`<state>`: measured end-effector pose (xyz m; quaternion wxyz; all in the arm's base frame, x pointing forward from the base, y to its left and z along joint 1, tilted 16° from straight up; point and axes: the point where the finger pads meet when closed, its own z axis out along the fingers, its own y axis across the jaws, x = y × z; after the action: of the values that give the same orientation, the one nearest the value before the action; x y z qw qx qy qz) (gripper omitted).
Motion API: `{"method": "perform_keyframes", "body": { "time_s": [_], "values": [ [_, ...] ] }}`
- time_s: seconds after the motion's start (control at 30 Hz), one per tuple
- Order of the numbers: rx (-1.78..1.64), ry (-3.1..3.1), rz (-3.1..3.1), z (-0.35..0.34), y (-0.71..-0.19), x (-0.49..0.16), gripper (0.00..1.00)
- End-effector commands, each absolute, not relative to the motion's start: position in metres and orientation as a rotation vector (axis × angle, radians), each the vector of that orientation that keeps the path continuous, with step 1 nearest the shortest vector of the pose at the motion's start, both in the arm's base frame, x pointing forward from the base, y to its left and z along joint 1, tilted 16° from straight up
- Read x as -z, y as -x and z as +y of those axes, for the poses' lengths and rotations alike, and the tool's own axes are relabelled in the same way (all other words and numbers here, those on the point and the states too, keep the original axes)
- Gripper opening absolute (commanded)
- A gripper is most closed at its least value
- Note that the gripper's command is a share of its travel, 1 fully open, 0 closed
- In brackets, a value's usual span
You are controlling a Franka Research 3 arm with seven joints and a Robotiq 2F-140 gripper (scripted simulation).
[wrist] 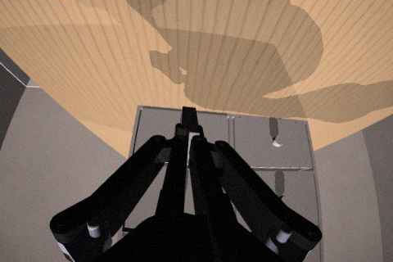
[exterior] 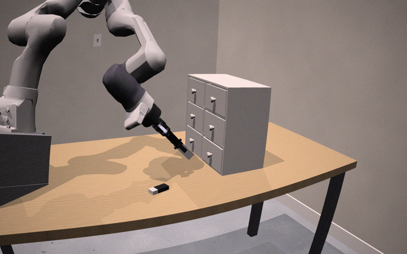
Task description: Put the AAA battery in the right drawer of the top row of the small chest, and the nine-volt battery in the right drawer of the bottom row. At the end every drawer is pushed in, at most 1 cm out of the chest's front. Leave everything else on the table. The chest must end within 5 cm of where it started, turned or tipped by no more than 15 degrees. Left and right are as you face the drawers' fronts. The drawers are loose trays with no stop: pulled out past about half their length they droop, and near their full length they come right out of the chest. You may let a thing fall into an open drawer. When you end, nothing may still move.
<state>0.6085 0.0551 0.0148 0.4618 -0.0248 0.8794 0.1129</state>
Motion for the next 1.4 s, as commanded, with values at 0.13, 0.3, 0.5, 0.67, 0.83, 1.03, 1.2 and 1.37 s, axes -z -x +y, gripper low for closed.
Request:
{"method": "perform_keyframes", "body": {
  "time_s": [0.13, 0.3, 0.5, 0.67, 0.83, 1.03, 1.2, 1.37],
  "values": [
    [-0.272, 0.081, 2.136, 0.047, -0.586, -0.045, 0.00],
    [-0.272, 0.081, 2.136, 0.038, -0.561, -0.073, 0.00],
    [-0.272, 0.081, 2.136, 0.035, -0.550, -0.085, 0.00],
    [-0.272, 0.081, 2.136, 0.033, -0.547, -0.089, 0.00],
    [-0.272, 0.081, 2.138, 0.033, -0.547, -0.089, 0.00],
    [-0.272, 0.083, 2.148, 0.033, -0.545, -0.091, 0.00],
    [-0.272, 0.088, 2.182, 0.031, -0.540, -0.093, 0.00],
    [-0.272, 0.094, 2.222, 0.030, -0.534, -0.098, 0.00]
  ]
}}
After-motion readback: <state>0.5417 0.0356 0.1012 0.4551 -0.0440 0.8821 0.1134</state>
